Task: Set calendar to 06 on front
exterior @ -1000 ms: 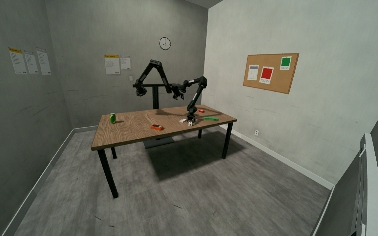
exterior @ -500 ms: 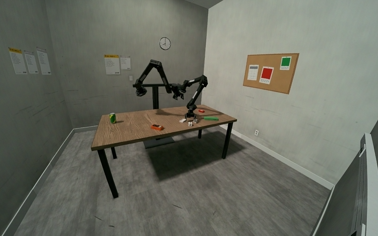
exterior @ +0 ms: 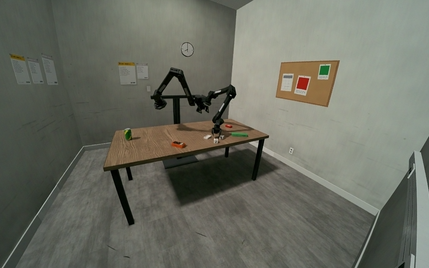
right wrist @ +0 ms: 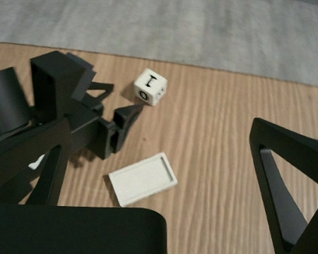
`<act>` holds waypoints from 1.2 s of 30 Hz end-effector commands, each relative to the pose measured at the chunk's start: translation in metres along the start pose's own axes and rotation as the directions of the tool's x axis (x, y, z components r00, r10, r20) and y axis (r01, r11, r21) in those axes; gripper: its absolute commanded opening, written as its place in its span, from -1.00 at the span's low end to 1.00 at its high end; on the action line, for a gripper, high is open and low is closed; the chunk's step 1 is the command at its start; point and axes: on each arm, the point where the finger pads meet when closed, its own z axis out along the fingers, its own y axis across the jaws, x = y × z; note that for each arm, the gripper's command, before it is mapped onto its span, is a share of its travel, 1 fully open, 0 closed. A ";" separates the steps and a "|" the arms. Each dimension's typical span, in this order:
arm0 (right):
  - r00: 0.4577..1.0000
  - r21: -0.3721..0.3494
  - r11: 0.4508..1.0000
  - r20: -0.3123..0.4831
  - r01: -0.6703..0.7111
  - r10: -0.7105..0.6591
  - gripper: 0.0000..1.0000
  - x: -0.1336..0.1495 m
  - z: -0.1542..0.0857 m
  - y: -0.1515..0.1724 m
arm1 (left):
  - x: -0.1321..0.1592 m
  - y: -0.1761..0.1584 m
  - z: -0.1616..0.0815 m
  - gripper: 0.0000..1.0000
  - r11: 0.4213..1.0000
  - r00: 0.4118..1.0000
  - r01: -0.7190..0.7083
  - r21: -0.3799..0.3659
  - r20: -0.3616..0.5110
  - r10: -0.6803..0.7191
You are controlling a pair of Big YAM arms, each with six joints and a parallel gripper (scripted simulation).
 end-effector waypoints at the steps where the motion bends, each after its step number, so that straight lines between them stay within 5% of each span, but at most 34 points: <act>1: 0.998 -0.027 0.997 -0.006 0.067 -0.067 1.00 -0.014 0.010 -0.011 | -0.041 -0.002 0.019 0.28 0.988 0.988 0.153 0.024 0.005 -0.154; 6: 0.984 -0.189 0.966 0.012 0.176 -0.177 1.00 -0.022 0.013 -0.010 | -0.054 0.006 0.035 0.28 0.933 0.923 0.358 -0.027 -0.138 -0.358; 12: 0.963 -0.353 0.898 0.044 0.263 -0.265 1.00 -0.024 0.009 -0.010 | -0.055 0.019 0.037 0.28 0.840 0.786 0.508 -0.191 -0.298 -0.543; 14: 0.963 -0.353 0.898 0.044 0.263 -0.265 1.00 -0.024 0.009 -0.010 | -0.055 0.019 0.037 0.28 0.840 0.786 0.508 -0.191 -0.298 -0.543; 18: 0.950 -0.433 0.850 0.063 0.302 -0.305 1.00 -0.023 0.004 -0.011 | -0.054 0.027 0.029 0.28 0.765 0.675 0.560 -0.318 -0.361 -0.644; 26: 0.936 -0.561 0.757 0.099 0.334 -0.339 1.00 -0.021 -0.009 -0.013 | -0.048 0.049 -0.011 0.28 0.588 0.433 0.514 -0.624 -0.403 -0.806; 29: 0.937 -0.588 0.740 0.105 0.328 -0.332 1.00 -0.018 -0.016 -0.001 | 0.001 0.065 -0.035 0.28 0.511 0.329 0.429 -0.745 -0.398 -0.856; 36: 0.938 -0.588 0.740 0.104 0.327 -0.332 1.00 -0.018 -0.016 -0.002 | 0.021 0.072 -0.056 0.28 0.475 0.272 0.341 -0.811 -0.398 -0.876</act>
